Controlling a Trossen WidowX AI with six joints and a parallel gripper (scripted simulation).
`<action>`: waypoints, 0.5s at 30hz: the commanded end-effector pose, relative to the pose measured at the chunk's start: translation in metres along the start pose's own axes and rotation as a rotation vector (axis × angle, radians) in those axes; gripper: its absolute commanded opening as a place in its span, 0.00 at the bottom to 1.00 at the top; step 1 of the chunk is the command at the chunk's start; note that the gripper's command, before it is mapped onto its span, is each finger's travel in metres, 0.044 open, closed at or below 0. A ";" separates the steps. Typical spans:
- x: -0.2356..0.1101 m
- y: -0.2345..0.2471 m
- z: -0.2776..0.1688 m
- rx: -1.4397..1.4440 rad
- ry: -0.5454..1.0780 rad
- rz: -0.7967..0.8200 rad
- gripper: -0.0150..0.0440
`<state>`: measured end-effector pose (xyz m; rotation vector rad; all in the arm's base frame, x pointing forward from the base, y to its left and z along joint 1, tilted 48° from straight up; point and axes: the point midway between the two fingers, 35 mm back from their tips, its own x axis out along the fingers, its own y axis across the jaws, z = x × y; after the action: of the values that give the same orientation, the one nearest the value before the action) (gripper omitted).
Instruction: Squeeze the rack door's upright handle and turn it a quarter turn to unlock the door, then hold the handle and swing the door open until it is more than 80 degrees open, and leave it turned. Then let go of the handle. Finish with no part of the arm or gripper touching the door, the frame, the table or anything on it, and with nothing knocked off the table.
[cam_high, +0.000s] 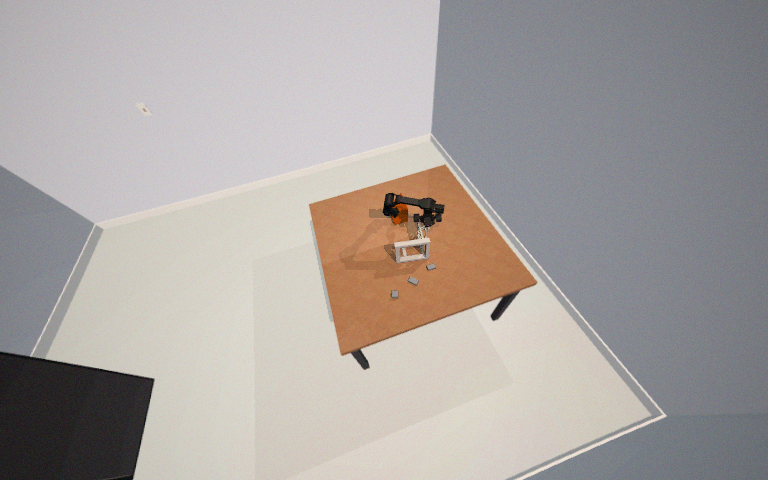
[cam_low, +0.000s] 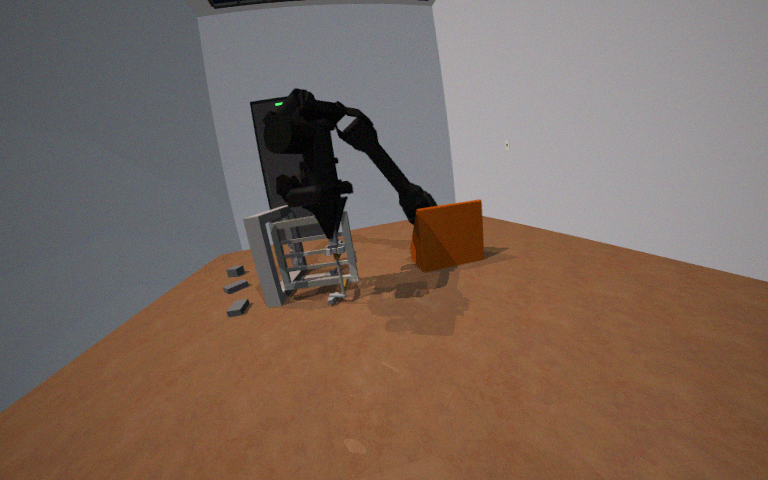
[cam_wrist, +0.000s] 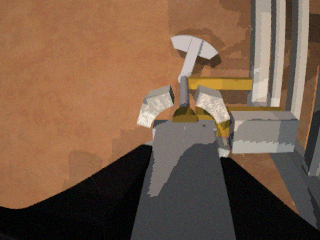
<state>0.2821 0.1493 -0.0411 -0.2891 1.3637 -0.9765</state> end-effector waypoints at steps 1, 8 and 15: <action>0.000 0.001 0.000 0.008 0.002 0.002 0.37; 0.000 0.001 0.000 0.008 0.002 0.002 0.68; -0.006 0.001 0.001 0.001 -0.002 0.007 0.74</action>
<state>0.2819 0.1500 -0.0404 -0.2906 1.3641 -0.9789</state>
